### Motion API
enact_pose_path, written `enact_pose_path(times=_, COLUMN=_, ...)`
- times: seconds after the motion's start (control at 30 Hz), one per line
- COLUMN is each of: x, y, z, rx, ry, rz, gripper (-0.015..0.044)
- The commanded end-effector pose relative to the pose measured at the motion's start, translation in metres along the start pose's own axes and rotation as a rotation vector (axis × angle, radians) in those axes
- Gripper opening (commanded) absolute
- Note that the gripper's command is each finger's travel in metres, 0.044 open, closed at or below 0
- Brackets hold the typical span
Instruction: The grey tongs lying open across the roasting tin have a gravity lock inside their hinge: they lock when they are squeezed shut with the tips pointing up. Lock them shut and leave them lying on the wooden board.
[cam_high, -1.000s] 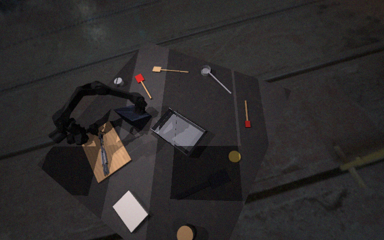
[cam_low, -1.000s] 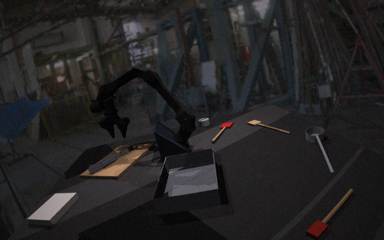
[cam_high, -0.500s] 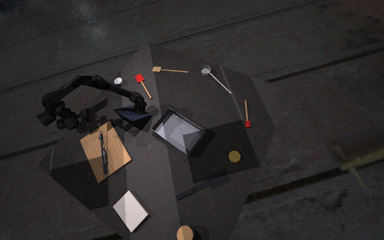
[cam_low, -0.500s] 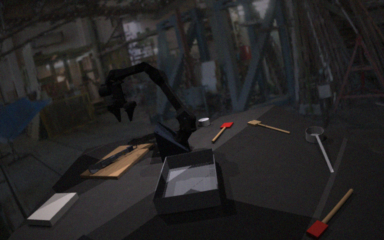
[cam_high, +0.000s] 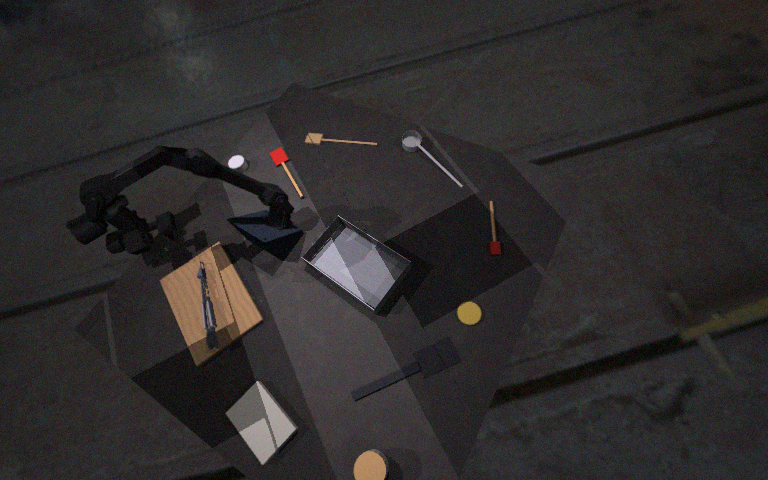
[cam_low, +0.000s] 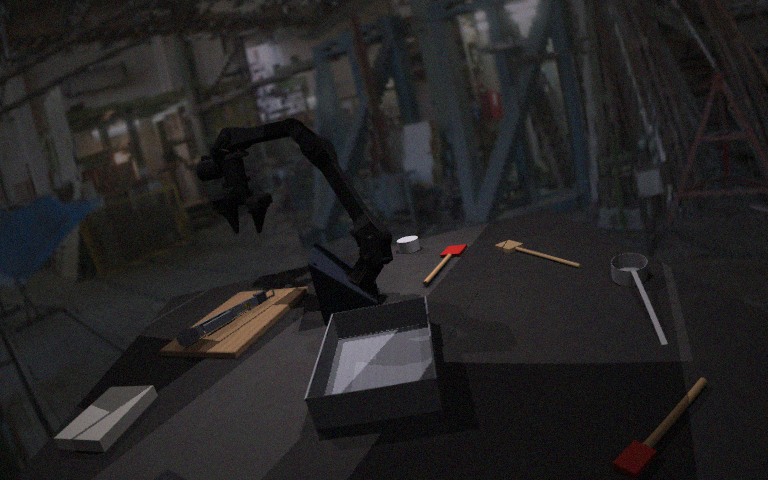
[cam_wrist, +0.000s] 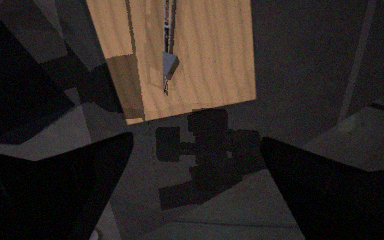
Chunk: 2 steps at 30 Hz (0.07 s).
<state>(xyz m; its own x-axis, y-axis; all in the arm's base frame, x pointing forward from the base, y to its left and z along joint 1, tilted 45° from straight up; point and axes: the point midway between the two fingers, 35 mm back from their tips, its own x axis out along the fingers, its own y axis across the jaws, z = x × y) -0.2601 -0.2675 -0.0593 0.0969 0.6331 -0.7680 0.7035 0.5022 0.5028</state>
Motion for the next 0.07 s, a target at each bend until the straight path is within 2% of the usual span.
enact_pose_path(times=0.0, x=-0.002, y=-0.0003, z=0.0001, rx=-0.003, ry=-0.004, rz=-0.004, gripper=0.044)
enact_pose_path(times=0.03, x=-0.002, y=-0.0003, z=0.0001, rx=-0.003, ry=-0.004, rz=-0.004, gripper=0.044)
